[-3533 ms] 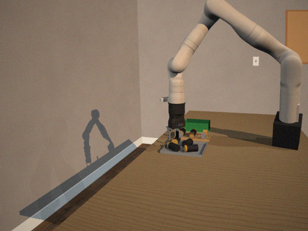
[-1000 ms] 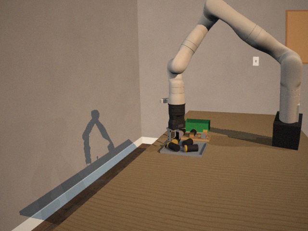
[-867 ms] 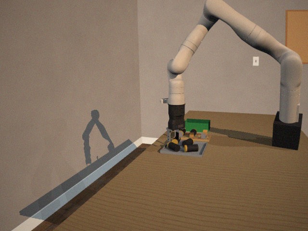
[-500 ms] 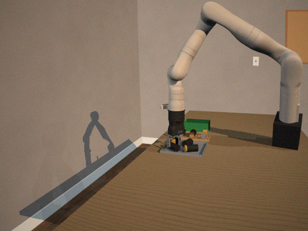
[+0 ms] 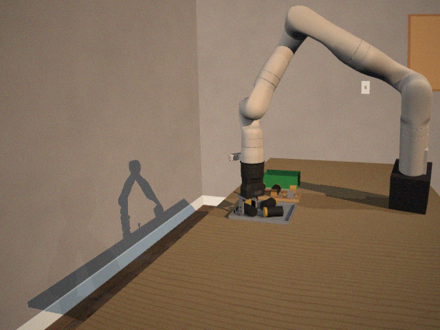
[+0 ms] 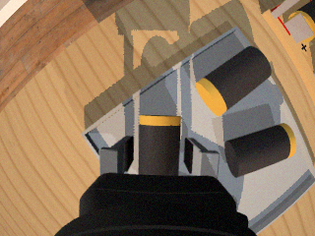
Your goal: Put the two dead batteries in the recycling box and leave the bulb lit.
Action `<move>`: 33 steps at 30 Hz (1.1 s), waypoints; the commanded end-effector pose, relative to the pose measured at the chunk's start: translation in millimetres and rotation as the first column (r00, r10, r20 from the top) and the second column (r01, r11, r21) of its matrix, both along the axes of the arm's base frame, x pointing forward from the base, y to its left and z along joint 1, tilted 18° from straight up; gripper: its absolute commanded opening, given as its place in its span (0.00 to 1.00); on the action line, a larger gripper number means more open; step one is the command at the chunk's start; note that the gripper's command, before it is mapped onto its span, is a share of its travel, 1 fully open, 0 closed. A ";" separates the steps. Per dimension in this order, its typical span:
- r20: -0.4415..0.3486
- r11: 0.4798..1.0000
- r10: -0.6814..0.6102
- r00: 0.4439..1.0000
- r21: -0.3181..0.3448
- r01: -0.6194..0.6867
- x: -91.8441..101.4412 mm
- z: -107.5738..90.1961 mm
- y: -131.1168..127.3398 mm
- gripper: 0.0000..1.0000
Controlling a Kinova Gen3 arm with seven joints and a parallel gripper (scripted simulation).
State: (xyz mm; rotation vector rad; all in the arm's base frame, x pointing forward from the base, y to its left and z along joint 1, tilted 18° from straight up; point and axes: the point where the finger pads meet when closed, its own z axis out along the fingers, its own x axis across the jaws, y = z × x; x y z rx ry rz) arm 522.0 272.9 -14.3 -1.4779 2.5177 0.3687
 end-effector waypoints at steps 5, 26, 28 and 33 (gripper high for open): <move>0.000 1.000 0.001 1.000 0.000 -0.001 -0.2 -0.3 0.8 0.90; 0.000 1.000 0.001 1.000 0.000 -0.001 -0.2 -0.3 0.8 0.57; 0.000 1.000 0.001 1.000 0.000 -0.001 -0.2 -0.3 0.8 0.57; 0.000 1.000 0.001 1.000 0.000 -0.001 -0.2 -0.3 0.8 0.57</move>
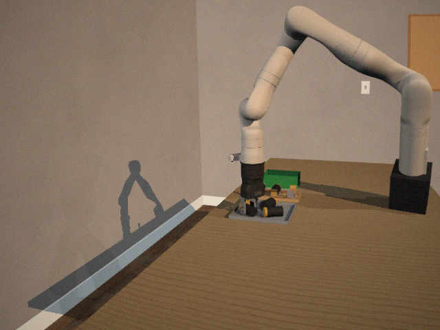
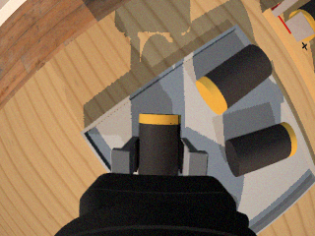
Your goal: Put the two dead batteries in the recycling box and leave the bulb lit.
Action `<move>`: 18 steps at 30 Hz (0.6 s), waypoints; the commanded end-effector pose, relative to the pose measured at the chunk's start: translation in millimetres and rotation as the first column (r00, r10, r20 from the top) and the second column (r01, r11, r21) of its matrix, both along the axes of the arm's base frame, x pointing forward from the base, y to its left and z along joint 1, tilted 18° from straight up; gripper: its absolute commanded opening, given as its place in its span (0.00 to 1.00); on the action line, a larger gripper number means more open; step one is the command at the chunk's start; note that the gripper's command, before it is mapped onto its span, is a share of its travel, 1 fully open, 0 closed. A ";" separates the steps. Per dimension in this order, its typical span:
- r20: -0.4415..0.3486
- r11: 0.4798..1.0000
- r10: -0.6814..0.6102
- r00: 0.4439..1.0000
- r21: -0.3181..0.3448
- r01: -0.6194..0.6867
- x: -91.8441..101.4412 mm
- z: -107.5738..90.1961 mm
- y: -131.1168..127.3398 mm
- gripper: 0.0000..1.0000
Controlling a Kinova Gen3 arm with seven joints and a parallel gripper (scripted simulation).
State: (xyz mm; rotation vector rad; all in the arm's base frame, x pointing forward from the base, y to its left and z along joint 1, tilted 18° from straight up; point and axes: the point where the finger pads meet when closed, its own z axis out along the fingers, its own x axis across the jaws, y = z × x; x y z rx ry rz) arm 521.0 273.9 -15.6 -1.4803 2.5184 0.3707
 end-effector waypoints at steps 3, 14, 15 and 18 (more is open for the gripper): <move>0.002 1.000 -0.001 1.000 0.000 0.001 0.8 1.0 -0.1 0.57; 0.002 1.000 -0.001 1.000 0.000 0.001 -0.5 29.7 -9.5 0.57; 0.002 1.000 -0.001 1.000 0.000 0.001 -0.7 33.8 -10.9 0.57; 0.002 1.000 -0.001 1.000 0.000 0.001 -0.9 37.3 -12.0 0.57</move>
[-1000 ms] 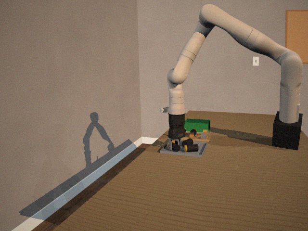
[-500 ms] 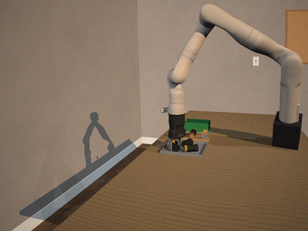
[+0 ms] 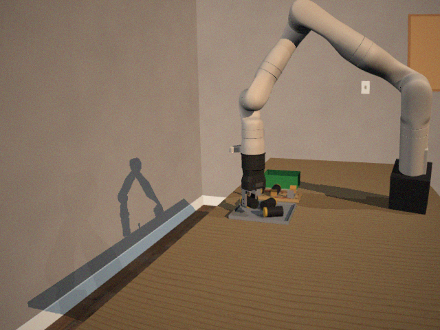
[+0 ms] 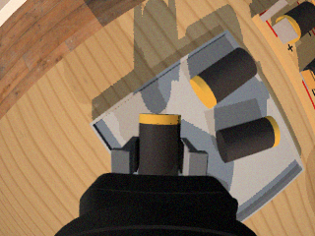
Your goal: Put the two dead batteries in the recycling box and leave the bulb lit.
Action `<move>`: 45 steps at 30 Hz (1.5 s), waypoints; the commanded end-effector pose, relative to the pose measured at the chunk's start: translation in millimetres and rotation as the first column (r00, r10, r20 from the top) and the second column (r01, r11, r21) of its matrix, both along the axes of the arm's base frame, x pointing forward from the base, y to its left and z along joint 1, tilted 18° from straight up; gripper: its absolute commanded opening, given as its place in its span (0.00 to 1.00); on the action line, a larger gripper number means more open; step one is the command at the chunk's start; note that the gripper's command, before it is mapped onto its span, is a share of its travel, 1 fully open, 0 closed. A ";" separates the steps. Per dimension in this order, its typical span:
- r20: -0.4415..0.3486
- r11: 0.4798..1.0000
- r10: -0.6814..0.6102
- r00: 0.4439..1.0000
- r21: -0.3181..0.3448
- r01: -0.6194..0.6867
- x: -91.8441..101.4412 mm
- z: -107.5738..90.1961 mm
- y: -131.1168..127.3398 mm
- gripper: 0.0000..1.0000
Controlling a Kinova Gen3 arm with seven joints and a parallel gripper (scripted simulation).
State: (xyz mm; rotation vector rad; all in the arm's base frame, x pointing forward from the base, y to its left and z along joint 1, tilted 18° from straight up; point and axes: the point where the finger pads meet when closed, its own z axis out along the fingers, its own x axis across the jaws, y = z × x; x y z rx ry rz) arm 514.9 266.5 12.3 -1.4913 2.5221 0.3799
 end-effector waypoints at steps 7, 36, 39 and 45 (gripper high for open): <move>0.012 1.000 -0.007 1.000 0.001 0.007 4.9 15.8 -6.7 0.57; 0.012 1.000 -0.007 1.000 0.001 0.007 1.1 97.9 -33.7 0.57; 0.013 1.000 -0.006 1.000 0.001 0.006 1.1 97.9 -33.7 0.57; 0.014 1.000 -0.001 1.000 0.001 0.001 1.1 97.8 -33.7 0.57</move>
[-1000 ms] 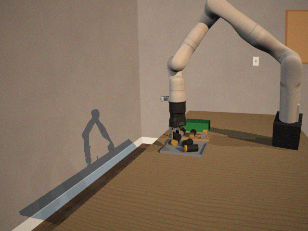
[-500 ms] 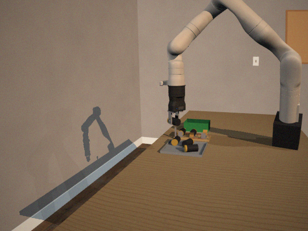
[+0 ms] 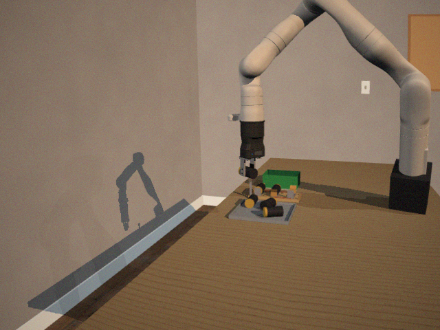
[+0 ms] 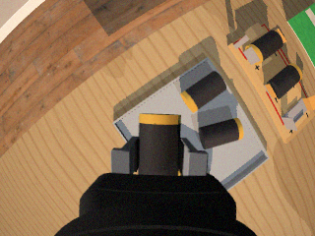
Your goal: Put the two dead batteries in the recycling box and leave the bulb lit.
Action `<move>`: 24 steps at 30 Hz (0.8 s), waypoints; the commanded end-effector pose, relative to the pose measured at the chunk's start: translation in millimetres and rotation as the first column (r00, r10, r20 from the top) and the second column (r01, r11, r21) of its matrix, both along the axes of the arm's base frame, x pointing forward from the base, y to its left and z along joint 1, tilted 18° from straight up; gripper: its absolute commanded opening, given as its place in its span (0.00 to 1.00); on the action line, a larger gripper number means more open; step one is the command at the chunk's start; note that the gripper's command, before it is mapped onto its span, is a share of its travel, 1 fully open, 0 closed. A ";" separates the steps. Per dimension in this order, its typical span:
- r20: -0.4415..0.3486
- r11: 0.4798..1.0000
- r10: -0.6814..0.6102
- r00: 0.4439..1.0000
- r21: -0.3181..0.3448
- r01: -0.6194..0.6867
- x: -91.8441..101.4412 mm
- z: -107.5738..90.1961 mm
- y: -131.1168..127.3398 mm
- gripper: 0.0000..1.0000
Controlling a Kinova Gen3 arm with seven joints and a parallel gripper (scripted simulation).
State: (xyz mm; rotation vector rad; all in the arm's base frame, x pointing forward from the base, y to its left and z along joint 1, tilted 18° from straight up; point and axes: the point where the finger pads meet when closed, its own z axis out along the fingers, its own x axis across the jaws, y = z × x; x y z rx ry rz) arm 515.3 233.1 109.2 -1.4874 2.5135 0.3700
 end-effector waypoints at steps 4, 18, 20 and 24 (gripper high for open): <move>0.004 1.000 0.005 1.000 0.000 -0.005 0.7 1.0 -0.3 0.57; 0.018 0.999 0.048 0.999 -0.002 -0.048 0.7 1.0 -0.3 0.57; 0.021 0.998 0.059 0.998 -0.003 -0.059 0.7 1.0 -0.3 0.57; 0.025 0.997 0.071 0.997 -0.004 -0.071 0.7 1.0 -0.3 0.57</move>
